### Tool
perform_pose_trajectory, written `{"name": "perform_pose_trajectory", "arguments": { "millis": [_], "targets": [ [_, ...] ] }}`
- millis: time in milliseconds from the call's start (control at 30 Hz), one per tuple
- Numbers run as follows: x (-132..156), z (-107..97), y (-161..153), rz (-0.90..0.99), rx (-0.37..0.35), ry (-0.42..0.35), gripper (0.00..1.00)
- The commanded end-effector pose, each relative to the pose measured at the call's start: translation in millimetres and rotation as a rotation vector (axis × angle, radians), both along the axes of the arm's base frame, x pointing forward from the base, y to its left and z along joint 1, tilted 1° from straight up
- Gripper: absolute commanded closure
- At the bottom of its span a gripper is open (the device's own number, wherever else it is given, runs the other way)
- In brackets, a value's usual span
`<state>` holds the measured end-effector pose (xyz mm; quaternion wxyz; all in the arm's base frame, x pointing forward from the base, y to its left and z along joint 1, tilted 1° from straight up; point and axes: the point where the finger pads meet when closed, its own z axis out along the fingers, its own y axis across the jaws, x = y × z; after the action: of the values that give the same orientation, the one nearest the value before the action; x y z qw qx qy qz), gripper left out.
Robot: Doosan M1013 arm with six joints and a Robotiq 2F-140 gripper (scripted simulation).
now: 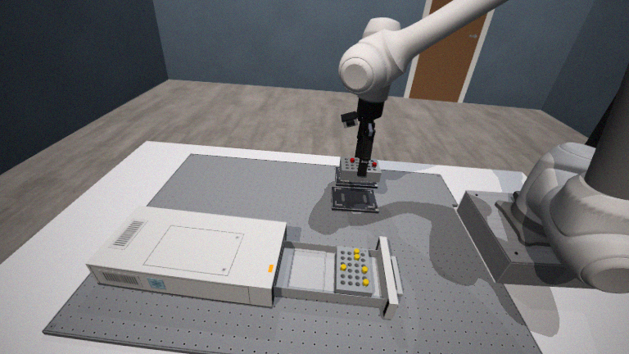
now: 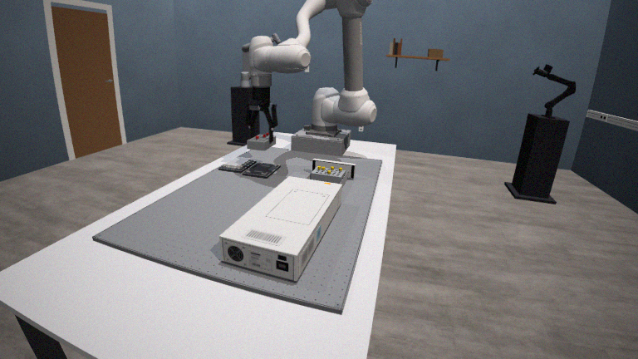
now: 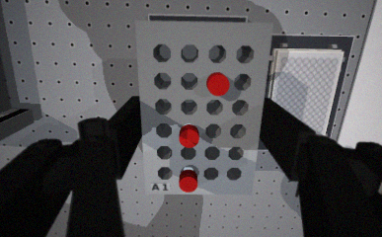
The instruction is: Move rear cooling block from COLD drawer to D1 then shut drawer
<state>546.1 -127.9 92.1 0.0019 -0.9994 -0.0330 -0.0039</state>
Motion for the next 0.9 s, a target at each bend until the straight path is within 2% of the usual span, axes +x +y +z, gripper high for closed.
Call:
{"name": "perform_pose_trajectory", "arguments": {
  "millis": [0, 367, 867],
  "targets": [
    [-0.3, -5.4, -1.0, -0.007, 0.006, -0.005, 0.9],
    [0.8, -47.4, -0.5, -0.01, 0.005, -0.004, 0.9],
    [2.8, -71.3, -0.6, -0.012, 0.005, -0.006, 0.9]
  ]
}}
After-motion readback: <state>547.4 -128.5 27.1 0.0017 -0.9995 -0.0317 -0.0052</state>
